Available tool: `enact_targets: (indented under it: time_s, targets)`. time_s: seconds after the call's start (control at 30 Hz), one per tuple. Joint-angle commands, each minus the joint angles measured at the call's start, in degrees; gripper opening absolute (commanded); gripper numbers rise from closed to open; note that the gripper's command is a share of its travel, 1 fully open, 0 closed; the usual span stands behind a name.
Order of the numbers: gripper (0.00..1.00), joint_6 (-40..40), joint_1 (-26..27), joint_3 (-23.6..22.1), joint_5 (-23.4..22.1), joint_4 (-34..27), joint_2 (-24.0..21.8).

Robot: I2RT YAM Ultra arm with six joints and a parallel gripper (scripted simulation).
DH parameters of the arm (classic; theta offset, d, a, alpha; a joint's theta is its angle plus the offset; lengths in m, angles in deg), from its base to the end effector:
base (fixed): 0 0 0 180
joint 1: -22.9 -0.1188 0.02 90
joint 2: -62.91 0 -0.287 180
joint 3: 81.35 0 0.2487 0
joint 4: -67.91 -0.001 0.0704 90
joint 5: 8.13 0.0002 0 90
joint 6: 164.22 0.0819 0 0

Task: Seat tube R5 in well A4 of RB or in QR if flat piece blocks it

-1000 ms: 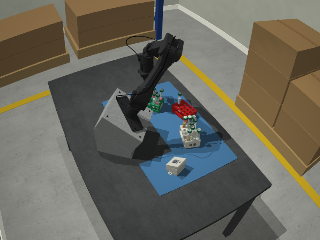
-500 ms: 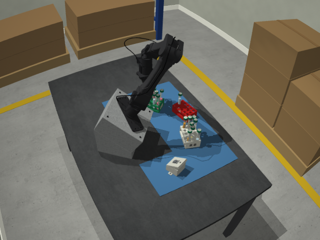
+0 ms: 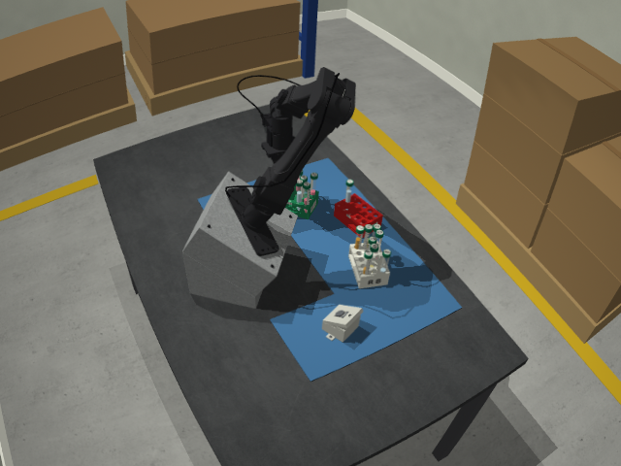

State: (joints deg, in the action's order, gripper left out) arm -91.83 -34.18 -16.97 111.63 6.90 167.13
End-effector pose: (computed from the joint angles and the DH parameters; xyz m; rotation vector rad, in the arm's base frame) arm 0.1717 0.1922 0.0987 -1.8938 2.3562 -0.8527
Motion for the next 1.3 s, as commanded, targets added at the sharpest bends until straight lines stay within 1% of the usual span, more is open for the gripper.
enact_targets:
  time_s: [0.0,0.03,0.1,0.23,0.3,0.33,0.4,0.47,0.53,0.63,0.7,0.8,0.87,0.9,1.27]
  targets:
    - [0.00,0.64,-1.10,-1.41,-0.36,1.10,-2.87]
    - [0.00,-0.70,0.52,-1.65,0.12,1.05,-3.42]
    - [0.00,-1.89,1.61,-1.27,0.79,0.97,-4.59]
    - [0.00,-4.50,3.92,-2.79,1.08,0.16,-6.62]
    - [0.00,-4.50,3.92,-2.79,1.08,0.16,-6.62]
    - [0.00,-5.41,4.62,-1.07,0.25,0.03,-7.44]
    - [0.00,-6.70,5.80,-3.16,0.69,-0.40,-8.29]
    - [0.00,-8.05,7.00,-3.47,1.14,-0.77,-9.25]
    - [0.00,-9.50,8.27,-2.84,1.45,-0.76,-10.34]
    - [0.00,-11.70,10.18,-3.88,1.30,-0.73,-11.75]
    - [0.00,-13.23,11.50,-3.07,1.36,-1.06,-12.80]
    - [0.00,-15.52,13.47,-3.40,1.36,-0.97,-14.16]
    - [0.00,-15.52,13.47,-3.40,1.36,-0.97,-14.16]
    - [0.00,-16.47,14.21,-3.39,0.82,-1.19,-14.71]
    - [0.00,-25.12,21.66,-1.22,0.83,-1.53,-19.08]
